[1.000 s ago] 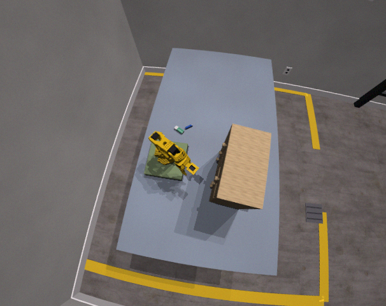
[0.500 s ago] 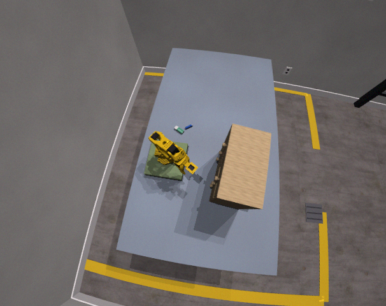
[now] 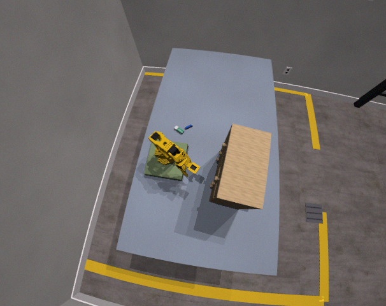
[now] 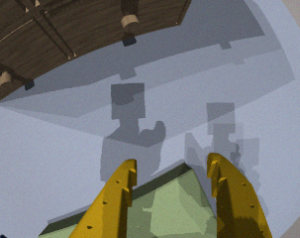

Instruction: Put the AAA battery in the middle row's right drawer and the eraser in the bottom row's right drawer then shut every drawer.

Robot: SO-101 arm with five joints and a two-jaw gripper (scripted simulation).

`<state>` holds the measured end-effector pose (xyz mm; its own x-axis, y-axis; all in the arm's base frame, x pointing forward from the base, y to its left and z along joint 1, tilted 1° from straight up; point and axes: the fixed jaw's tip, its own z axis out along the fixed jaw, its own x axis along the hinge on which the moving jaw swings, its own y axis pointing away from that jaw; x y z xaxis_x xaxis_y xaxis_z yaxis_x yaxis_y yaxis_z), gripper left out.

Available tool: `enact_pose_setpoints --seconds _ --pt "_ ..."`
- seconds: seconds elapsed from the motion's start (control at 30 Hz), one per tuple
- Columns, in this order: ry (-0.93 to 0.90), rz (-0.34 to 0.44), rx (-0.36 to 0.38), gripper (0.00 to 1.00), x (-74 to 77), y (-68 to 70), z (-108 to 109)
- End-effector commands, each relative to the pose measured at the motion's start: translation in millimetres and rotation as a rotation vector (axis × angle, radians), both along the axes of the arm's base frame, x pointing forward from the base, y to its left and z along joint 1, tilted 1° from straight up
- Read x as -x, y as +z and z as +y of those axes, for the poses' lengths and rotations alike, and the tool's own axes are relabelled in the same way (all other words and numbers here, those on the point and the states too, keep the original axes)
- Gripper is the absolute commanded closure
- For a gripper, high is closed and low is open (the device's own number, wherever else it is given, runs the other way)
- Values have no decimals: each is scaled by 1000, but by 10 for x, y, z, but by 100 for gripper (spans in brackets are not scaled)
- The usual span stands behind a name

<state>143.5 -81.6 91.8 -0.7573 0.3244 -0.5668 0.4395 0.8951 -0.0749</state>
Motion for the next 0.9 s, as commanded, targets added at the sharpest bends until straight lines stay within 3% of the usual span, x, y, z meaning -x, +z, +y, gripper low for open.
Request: enact_pose_setpoints --seconds 0.0,0.87 --pt "37 -14 48 79 -69 -65 -65" --pt "263 -115 380 79 -360 -220 -262"
